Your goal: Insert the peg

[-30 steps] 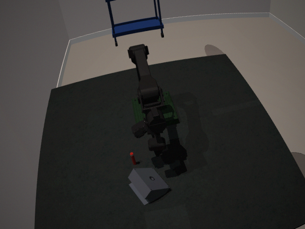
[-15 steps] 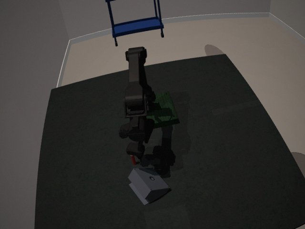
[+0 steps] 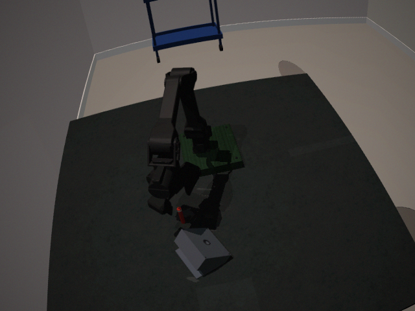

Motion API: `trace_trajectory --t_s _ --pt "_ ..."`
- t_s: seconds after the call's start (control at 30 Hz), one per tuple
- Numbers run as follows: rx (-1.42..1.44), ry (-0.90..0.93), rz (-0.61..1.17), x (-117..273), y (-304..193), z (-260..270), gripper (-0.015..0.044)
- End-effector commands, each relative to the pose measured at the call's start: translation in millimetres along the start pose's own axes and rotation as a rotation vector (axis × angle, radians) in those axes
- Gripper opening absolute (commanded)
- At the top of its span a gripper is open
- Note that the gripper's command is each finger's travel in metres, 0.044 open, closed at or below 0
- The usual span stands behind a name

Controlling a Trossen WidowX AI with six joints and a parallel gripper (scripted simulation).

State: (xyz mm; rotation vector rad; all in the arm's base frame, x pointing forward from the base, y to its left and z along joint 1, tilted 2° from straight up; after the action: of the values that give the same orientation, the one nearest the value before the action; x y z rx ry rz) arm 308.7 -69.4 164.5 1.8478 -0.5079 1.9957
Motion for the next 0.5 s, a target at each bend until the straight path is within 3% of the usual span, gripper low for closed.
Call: trace_trajectory --t_s 0.0,0.47 --pt "-0.062 -0.021 0.003 -3 6 3 0.044" --pt "-0.062 -0.021 0.003 -18 6 4 0.044"
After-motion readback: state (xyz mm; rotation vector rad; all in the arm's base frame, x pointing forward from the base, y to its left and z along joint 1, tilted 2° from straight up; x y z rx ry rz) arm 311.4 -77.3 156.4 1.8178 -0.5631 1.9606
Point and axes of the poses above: the point midway between the two fingers, 35 mm back from their tips, its own x axis back along the fingers, its own z axis across the jaws, y = z × x, the point moved 5 cm from there along x, back along the fingers, and after that the axes turned 8 degrees about x, right-handed, at the moved point
